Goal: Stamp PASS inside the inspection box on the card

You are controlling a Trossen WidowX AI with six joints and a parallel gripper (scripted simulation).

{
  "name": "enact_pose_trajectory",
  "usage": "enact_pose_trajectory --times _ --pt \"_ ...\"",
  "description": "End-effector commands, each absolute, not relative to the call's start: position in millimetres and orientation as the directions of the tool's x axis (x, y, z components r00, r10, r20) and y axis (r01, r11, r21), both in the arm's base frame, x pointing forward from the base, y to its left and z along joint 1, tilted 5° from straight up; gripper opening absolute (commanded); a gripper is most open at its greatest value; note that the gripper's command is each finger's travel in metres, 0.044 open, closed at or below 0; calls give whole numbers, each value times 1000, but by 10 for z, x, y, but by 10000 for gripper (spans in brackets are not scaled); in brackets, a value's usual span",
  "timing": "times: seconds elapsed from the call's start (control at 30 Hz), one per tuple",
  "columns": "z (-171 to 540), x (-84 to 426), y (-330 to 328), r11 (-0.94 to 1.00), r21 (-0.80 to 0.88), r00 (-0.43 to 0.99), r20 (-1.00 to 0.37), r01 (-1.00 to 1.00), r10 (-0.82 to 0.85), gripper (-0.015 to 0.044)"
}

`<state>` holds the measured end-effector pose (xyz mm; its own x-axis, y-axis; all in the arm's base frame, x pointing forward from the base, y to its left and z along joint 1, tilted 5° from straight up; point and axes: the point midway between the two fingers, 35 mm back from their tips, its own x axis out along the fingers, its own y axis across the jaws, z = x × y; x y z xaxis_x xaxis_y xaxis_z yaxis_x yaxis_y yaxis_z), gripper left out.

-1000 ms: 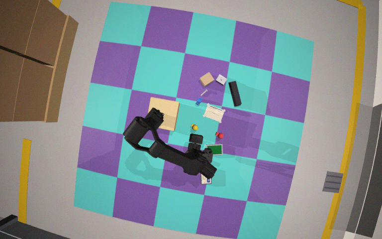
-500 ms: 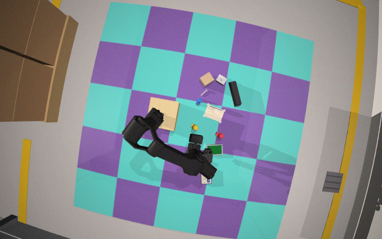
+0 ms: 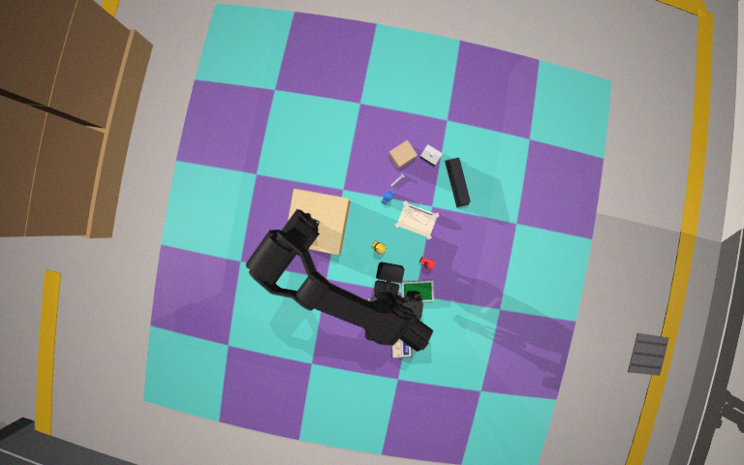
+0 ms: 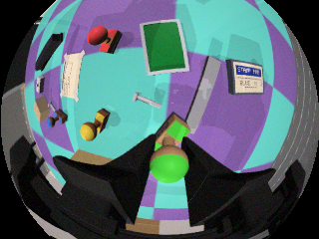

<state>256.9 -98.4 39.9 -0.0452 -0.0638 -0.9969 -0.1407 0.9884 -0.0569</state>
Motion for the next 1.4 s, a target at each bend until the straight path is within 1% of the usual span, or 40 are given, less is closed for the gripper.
enact_pose_trajectory --times 0.0,0.63,1.37 --pt "435 2768 -962 988 -64 -34 -997 -138 -70 0" --pt "366 3560 -684 989 -63 -28 -997 -138 -67 0" --pt "275 3571 -687 988 -63 -26 -997 -138 -68 0"
